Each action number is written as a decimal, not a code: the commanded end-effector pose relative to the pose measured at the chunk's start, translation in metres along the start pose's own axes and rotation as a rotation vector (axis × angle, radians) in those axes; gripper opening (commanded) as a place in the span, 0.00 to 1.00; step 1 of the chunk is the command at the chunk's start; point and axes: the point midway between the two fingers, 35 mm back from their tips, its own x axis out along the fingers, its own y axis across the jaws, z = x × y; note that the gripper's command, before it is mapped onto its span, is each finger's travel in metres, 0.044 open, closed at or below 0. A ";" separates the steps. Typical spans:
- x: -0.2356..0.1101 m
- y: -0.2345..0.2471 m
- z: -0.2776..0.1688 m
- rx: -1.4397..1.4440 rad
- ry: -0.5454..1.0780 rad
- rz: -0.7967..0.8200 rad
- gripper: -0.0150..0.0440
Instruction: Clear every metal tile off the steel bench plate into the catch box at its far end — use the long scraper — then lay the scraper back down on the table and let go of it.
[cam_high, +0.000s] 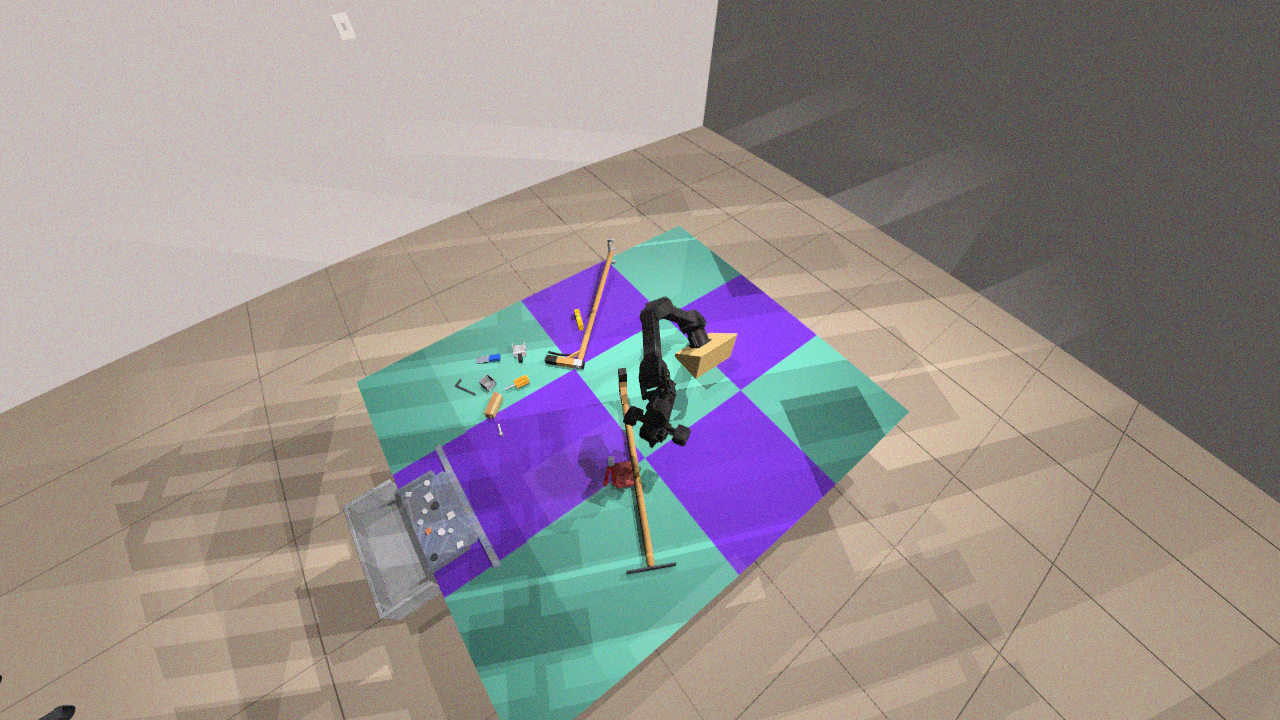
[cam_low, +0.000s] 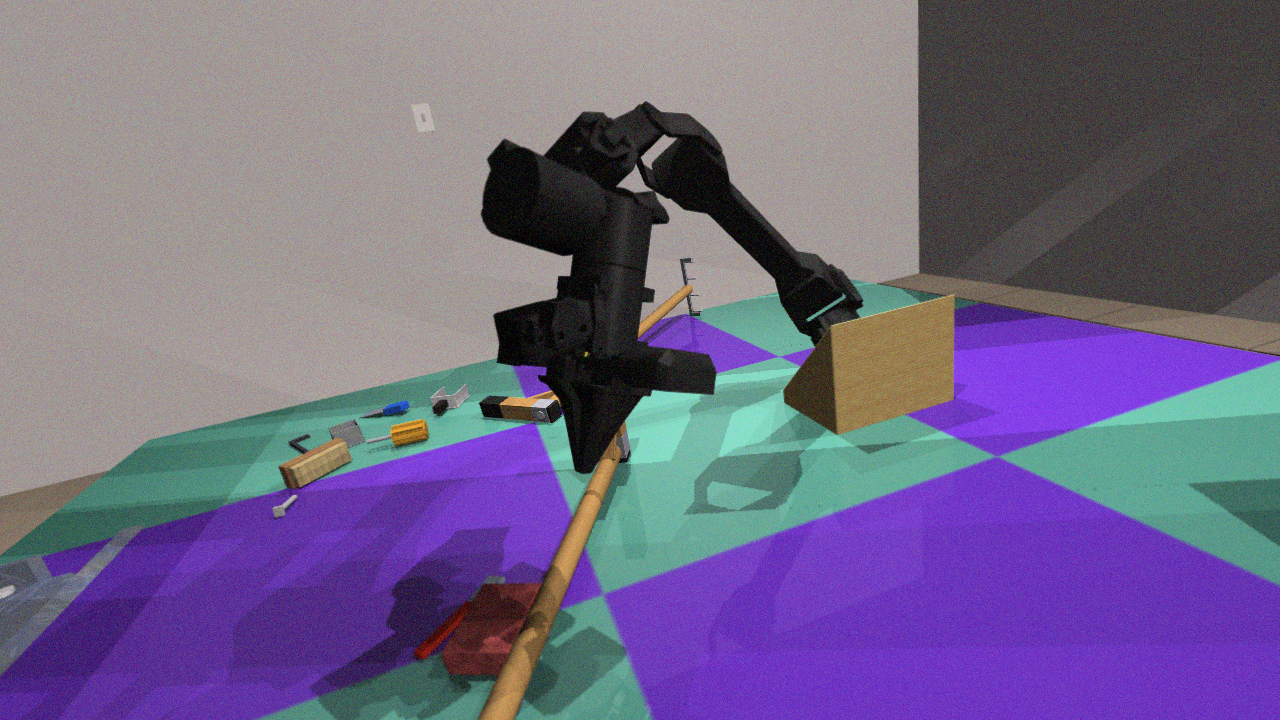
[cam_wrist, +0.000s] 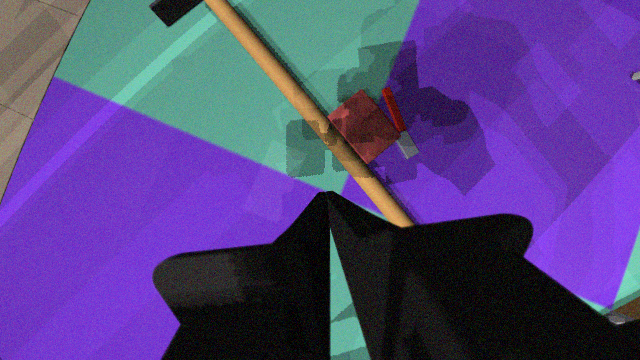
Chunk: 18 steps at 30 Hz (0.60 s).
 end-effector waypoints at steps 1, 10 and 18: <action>0.010 0.000 -0.003 -0.006 0.001 -0.003 0.25; 0.030 0.000 -0.010 -0.006 0.001 -0.003 0.25; 0.048 -0.001 -0.018 -0.006 0.001 -0.004 0.25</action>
